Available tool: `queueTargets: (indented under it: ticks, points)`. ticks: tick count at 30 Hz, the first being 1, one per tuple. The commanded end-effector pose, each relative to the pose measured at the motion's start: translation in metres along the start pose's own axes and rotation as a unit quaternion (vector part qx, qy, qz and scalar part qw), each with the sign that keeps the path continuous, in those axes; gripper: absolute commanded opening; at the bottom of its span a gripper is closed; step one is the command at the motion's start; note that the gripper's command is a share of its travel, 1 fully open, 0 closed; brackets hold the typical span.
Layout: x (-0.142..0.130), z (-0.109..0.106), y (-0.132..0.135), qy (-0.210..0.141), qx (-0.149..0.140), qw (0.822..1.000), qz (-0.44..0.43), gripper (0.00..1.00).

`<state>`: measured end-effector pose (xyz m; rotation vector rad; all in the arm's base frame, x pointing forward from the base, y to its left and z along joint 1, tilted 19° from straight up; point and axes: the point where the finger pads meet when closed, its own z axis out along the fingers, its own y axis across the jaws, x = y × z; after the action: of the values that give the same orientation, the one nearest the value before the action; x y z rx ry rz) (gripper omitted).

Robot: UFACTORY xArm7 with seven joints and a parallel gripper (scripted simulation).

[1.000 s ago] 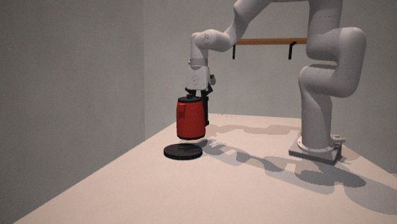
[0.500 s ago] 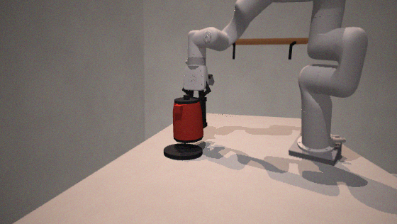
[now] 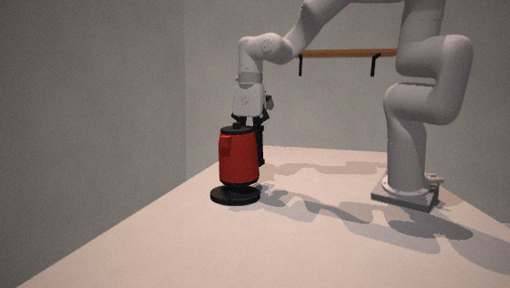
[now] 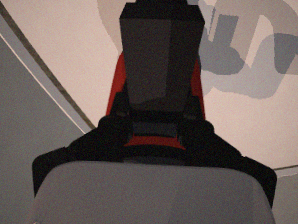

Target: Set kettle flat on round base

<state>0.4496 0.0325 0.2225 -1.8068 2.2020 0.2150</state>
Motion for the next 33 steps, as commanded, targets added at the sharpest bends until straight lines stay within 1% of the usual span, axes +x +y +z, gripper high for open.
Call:
queueTargets:
  ticks: [1, 15, 33]
  points:
    - [-0.002, -0.002, -0.001, -0.001, 0.002, 1.0, 0.001, 0.0]
    - [-0.014, -0.002, 0.002, -0.001, 0.002, 1.0, 0.001, 0.0]
    - [-0.017, -0.002, 0.003, -0.001, 0.002, 1.0, 0.001, 0.0]
